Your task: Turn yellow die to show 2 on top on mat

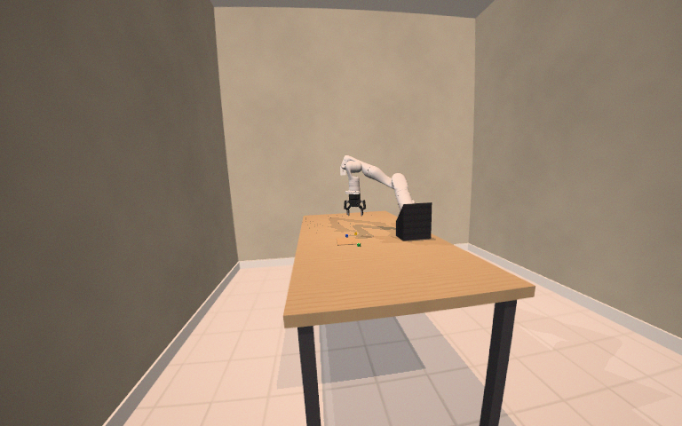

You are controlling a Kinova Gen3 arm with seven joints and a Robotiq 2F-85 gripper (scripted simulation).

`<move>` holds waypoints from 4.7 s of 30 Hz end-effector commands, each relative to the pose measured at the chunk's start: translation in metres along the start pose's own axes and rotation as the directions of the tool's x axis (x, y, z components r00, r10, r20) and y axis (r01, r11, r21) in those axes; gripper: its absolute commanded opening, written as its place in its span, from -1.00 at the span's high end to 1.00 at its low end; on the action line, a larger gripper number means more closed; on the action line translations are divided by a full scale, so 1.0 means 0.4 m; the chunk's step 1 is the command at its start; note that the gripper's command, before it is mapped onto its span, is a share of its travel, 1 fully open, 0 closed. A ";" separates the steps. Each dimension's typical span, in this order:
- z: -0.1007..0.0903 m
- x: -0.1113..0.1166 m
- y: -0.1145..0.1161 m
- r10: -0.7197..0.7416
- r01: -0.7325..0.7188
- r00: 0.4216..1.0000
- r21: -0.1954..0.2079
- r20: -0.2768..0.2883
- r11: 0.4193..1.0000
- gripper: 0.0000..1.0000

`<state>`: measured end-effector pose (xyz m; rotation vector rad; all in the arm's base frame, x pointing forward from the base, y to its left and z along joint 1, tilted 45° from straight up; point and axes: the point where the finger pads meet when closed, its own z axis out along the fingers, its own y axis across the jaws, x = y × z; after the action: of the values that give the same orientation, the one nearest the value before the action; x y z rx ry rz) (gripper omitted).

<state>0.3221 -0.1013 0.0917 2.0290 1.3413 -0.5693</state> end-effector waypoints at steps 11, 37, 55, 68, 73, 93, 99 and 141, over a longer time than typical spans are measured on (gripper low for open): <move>0.111 -0.002 -0.002 -0.032 0.032 0.999 0.001 -0.002 0.999 0.39; 0.111 -0.002 -0.002 -0.032 0.032 0.999 0.001 -0.002 0.999 0.39; 0.119 -0.002 -0.002 -0.032 0.032 0.999 0.001 -0.002 0.999 0.39; 0.157 -0.001 -0.002 -0.032 0.032 0.999 0.001 -0.002 0.999 0.39; 0.169 -0.001 -0.002 -0.032 0.032 0.999 0.001 -0.002 0.999 0.39; 0.230 -0.001 -0.002 -0.032 0.032 0.999 0.001 -0.002 0.999 0.39; 0.239 -0.001 -0.002 -0.032 0.032 0.999 0.001 -0.002 0.999 0.39; 0.241 -0.001 -0.002 -0.032 0.032 0.999 0.001 -0.002 0.999 0.39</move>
<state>0.3199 -0.1695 0.0249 2.0112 1.3773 -0.5907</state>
